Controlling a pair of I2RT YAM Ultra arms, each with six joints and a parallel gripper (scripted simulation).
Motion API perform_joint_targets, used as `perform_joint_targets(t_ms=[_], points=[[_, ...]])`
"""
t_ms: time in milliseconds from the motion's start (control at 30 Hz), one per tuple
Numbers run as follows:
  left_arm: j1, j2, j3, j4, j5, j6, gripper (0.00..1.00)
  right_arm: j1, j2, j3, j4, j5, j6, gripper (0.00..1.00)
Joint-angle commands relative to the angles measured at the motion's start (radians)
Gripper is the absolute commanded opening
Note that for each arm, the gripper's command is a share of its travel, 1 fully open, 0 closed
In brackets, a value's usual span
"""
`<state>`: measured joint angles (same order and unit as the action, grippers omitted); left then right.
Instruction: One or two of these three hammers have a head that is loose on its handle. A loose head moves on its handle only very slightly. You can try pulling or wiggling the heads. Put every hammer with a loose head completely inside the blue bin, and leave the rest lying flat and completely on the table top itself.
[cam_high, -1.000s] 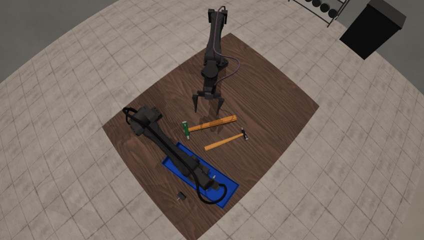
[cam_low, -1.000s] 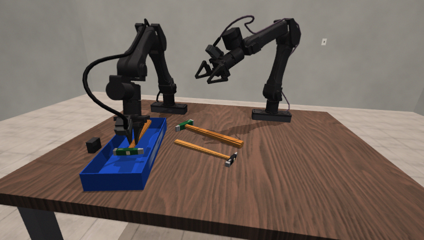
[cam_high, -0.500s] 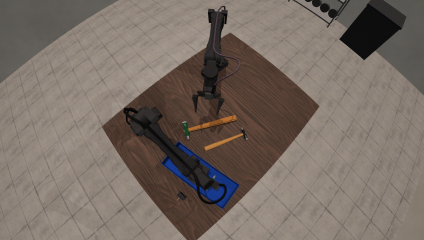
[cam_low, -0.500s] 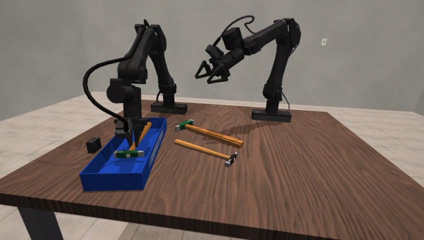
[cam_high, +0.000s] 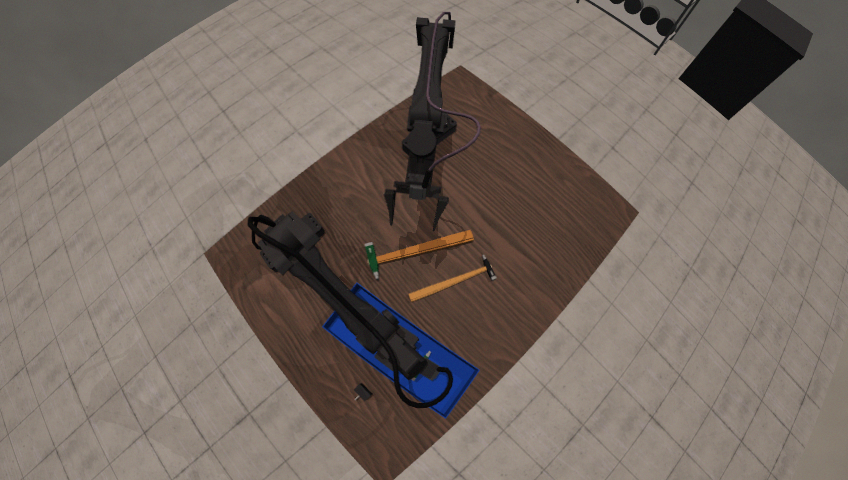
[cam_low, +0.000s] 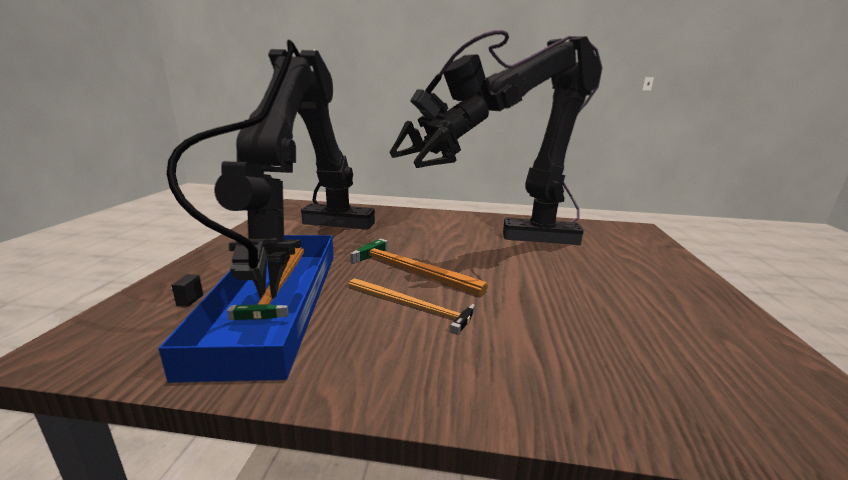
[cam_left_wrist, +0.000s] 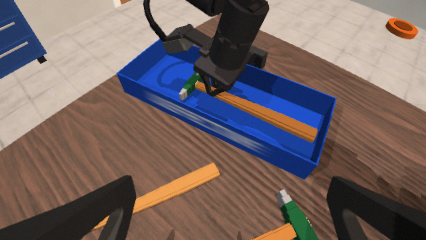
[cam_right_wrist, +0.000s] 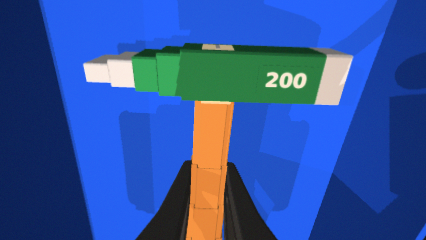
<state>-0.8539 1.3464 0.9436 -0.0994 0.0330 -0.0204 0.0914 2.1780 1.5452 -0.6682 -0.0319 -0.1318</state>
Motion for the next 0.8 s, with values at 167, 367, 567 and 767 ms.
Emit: perform_joint_targets(t_ms=[167, 367, 567, 767], points=[[-0.007, 0.009, 0.035, 0.004, -0.005, 0.000, 1.00, -0.003, -0.015, -0.024, 0.061, -0.007, 0.011, 0.10], [-0.007, 0.009, 0.035, 0.004, -0.005, 0.000, 1.00, -0.003, -0.015, -0.034, 0.071, -0.007, 0.011, 0.10], [-0.007, 0.009, 0.035, 0.004, -0.005, 0.000, 1.00, -0.003, -0.017, -0.049, 0.085, -0.007, 0.011, 0.10], [-0.007, 0.009, 0.035, 0.004, -0.005, 0.000, 1.00, -0.002, -0.017, -0.058, 0.094, -0.007, 0.012, 0.10]])
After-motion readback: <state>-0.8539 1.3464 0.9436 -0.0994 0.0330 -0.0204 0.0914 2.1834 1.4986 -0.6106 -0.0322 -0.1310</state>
